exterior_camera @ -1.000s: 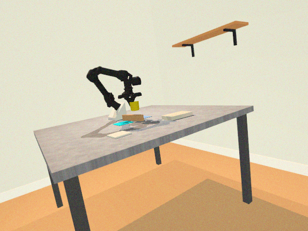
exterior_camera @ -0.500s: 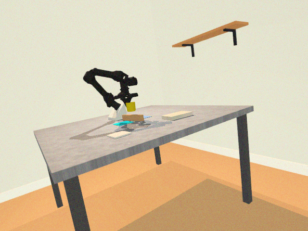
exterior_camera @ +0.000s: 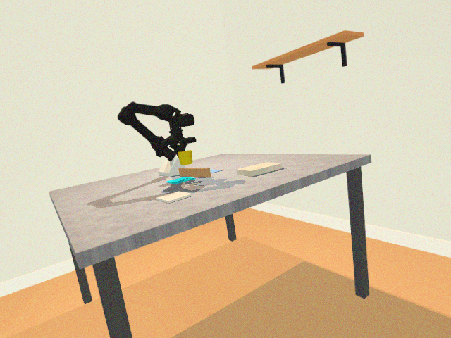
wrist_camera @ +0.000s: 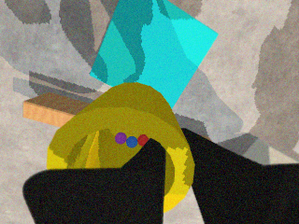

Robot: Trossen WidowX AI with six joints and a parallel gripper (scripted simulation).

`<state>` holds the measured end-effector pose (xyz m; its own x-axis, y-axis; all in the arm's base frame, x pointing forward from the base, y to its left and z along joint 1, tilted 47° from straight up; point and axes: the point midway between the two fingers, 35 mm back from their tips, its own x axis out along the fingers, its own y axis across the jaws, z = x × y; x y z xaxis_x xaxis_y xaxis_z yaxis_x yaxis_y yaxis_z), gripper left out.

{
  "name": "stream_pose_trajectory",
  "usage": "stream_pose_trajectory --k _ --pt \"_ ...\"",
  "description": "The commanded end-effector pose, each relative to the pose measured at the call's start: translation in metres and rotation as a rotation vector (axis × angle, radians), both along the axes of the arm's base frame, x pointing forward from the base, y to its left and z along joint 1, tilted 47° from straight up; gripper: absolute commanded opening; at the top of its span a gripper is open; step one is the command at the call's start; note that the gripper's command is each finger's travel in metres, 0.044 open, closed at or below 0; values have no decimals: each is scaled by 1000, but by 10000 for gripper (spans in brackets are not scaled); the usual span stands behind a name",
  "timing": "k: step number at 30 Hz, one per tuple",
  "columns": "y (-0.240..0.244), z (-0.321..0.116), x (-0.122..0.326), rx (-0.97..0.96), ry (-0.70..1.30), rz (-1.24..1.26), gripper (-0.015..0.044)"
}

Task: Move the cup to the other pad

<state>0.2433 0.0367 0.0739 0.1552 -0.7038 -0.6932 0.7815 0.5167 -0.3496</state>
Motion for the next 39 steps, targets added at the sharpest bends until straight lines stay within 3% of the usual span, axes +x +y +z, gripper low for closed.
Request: stream_pose_trajectory --k 1,17,39 --pt "-7 9 4 -3 -4 4 0" --pt "-33 41 16 -6 -5 4 0" --pt "-50 23 21 -5 -6 4 0"
